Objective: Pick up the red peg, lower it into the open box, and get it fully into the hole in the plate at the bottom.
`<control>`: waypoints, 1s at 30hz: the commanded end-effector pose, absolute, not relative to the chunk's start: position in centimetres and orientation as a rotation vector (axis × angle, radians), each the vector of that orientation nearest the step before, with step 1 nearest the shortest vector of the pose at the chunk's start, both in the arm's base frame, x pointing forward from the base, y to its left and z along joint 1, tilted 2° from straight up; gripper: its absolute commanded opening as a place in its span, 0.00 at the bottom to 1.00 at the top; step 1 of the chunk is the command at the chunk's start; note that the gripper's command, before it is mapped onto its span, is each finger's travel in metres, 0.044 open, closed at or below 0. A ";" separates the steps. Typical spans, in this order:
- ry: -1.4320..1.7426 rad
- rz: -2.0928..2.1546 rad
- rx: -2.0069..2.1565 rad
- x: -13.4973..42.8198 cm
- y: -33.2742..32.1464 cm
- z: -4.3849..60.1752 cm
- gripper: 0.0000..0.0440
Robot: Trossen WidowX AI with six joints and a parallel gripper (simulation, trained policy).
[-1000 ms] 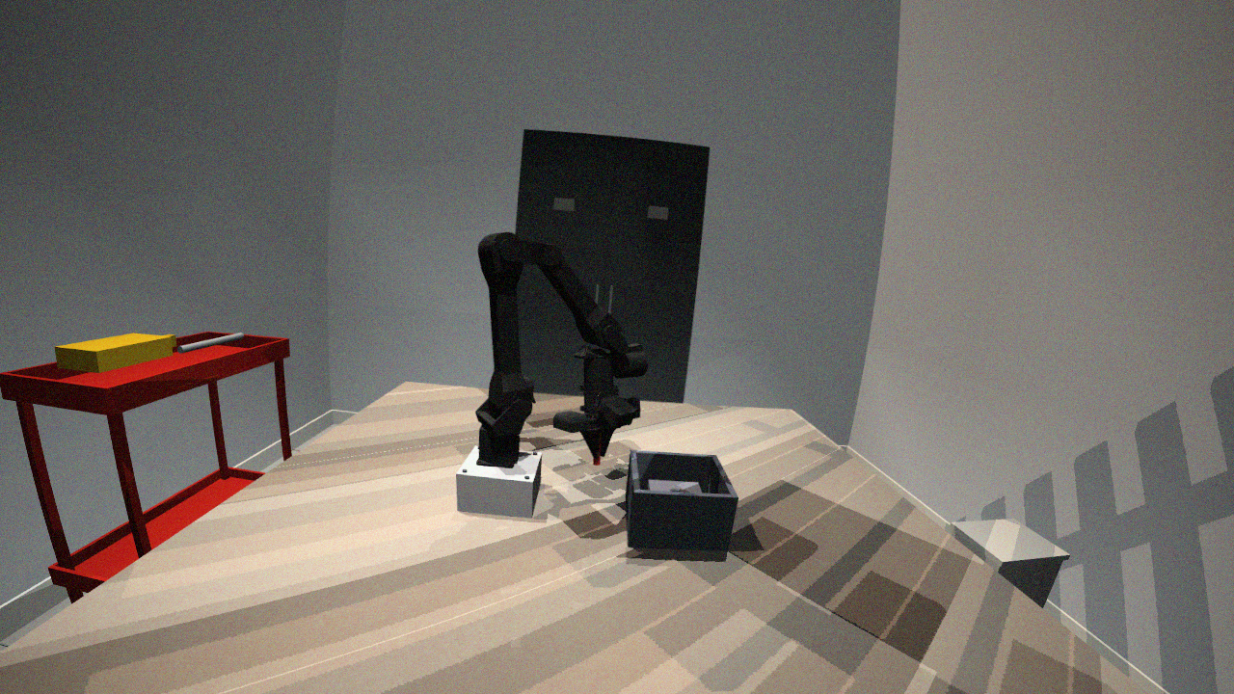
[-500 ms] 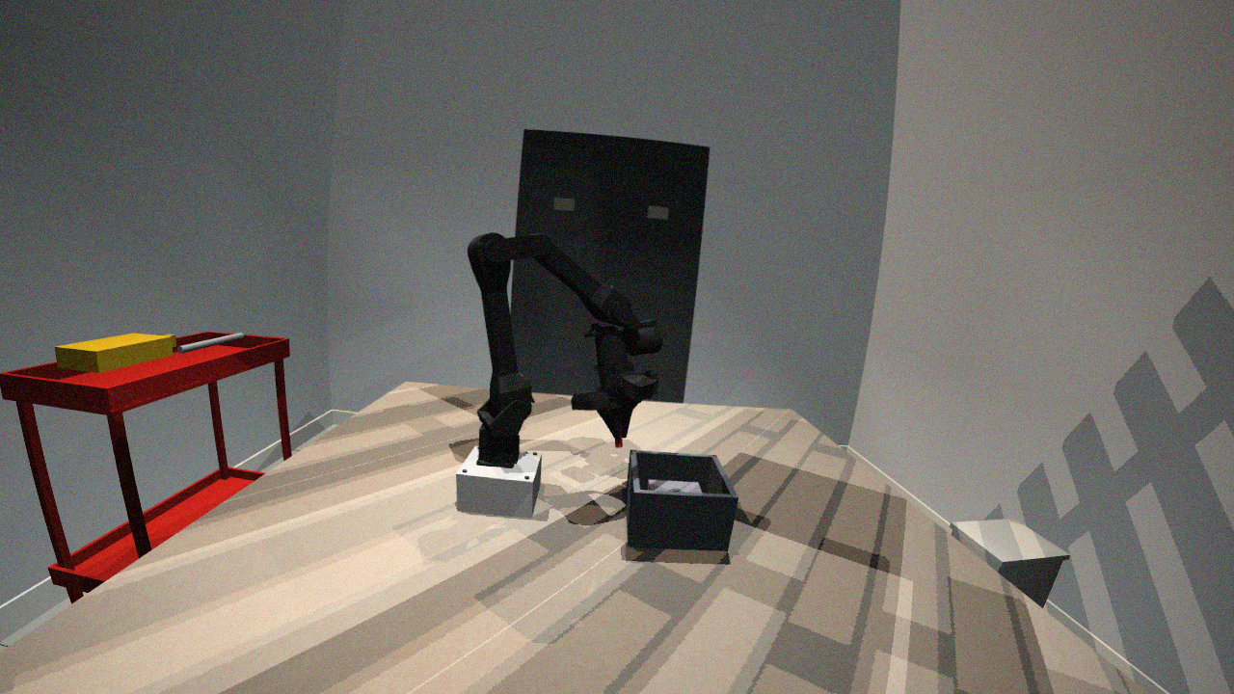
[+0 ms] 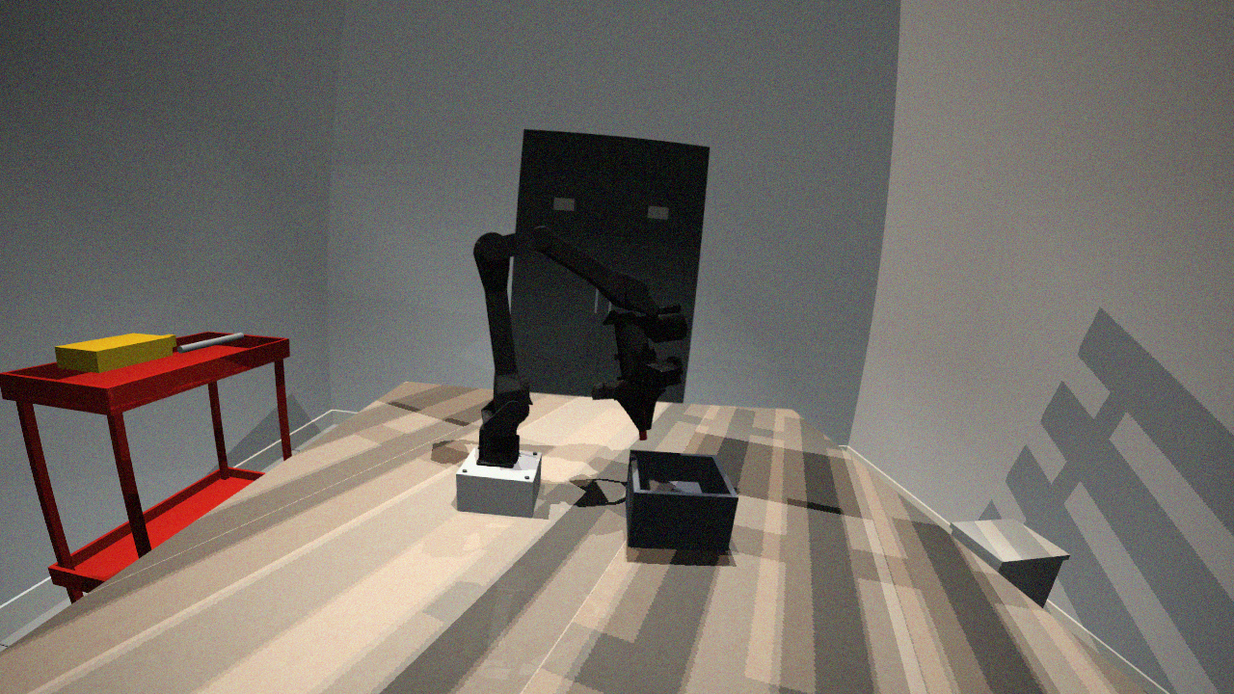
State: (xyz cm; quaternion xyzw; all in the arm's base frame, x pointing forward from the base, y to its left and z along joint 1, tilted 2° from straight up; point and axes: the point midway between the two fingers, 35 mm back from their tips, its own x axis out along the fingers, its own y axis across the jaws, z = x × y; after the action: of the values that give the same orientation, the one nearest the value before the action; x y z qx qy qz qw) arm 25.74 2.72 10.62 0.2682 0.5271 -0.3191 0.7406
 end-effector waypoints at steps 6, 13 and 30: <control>1.128 -0.741 0.621 27.6 -0.1 11.1 0.00; 1.109 -0.775 0.655 28.9 -2.5 10.8 0.00; 1.118 -0.830 0.733 31.0 -6.6 8.5 0.02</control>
State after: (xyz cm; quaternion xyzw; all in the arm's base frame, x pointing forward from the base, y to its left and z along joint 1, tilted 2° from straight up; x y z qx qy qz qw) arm 30.52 -6.20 8.81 0.3245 0.5027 -0.3754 0.7078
